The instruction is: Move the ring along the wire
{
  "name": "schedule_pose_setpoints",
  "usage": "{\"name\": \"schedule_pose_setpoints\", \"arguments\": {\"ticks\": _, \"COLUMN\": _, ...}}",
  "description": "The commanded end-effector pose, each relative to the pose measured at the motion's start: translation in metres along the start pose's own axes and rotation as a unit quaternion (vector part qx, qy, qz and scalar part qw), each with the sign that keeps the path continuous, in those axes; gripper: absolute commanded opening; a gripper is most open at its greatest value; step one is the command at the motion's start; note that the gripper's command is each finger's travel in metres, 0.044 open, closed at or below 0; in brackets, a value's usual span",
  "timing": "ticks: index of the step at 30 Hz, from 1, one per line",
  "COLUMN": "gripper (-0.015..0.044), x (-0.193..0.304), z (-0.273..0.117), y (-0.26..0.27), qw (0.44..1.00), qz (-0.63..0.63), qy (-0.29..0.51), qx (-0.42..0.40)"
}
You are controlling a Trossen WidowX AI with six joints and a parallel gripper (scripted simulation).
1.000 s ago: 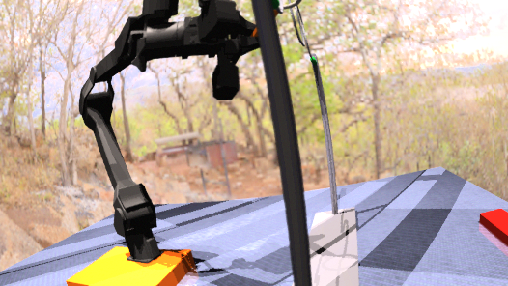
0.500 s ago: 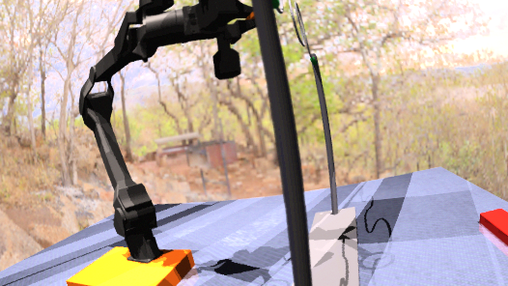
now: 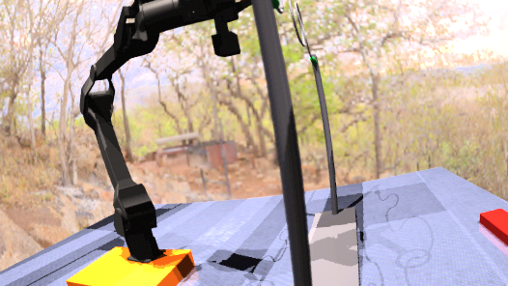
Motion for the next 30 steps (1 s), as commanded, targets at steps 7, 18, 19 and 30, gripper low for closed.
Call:
{"name": "schedule_pose_setpoints", "arguments": {"ticks": 7, "gripper": -0.015, "x": -0.004, "z": -0.001, "y": 0.018, "qw": 0.999, "qz": 0.031, "qy": 0.001, "qx": -0.017}}
{"name": "schedule_pose_setpoints", "arguments": {"ticks": 18, "gripper": -0.015, "x": -0.006, "z": -0.002, "y": 0.025, "qw": 1.0, "qz": 0.009, "qy": 0.003, "qx": -0.002}}
{"name": "schedule_pose_setpoints", "arguments": {"ticks": 19, "gripper": -0.015, "x": -0.006, "z": -0.002, "y": 0.025, "qw": 1.0, "qz": 0.005, "qy": 0.003, "qx": 0.0}}
{"name": "schedule_pose_setpoints", "arguments": {"ticks": 30, "gripper": -0.015, "x": -0.006, "z": -0.002, "y": 0.024, "qw": 0.998, "qz": -0.049, "qy": 0.007, "qx": 0.033}}
Point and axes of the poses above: the point midway between the two fingers, 35 mm back from their tips, its own z axis out along the fingers, its own y axis across the jaws, x = y × z, the point moved 4 cm from there along -z, back along the fingers, and after that the axes turned 9 degrees about -z, right-handed, at the moved point
